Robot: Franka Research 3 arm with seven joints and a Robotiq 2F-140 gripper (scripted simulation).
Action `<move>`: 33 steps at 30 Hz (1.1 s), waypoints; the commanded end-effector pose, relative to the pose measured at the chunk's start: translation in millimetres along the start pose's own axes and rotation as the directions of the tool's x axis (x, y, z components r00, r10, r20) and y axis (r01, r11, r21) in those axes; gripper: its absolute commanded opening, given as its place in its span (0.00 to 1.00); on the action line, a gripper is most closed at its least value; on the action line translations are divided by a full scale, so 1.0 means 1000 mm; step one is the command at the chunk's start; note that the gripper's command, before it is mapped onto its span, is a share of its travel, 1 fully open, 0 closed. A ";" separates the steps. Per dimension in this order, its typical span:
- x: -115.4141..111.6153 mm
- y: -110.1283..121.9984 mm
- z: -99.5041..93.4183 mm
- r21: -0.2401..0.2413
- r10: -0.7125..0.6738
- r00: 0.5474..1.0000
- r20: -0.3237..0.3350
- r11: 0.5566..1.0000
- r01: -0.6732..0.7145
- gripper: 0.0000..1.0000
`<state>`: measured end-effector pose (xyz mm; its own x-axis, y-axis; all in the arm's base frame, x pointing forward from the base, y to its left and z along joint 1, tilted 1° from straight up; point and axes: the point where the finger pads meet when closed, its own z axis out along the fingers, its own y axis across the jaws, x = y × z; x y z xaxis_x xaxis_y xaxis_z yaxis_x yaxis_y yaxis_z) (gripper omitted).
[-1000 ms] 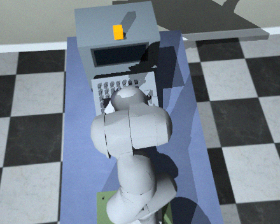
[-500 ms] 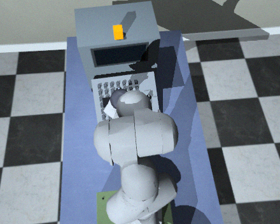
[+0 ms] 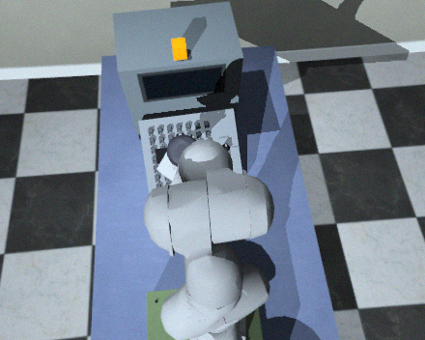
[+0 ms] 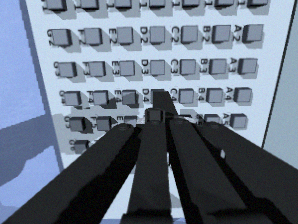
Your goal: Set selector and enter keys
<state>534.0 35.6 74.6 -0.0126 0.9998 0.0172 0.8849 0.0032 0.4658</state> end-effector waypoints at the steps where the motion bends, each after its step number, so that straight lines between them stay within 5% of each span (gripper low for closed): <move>1: -0.001 -0.001 0.000 0.008 -0.005 1.000 -0.001 1.000 0.005 0.10; 33: -0.028 0.000 -0.003 0.007 0.250 0.968 0.001 0.968 -0.250 0.10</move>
<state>530.9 10.2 74.4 0.1667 0.9818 0.0914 0.8708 -0.1900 0.4534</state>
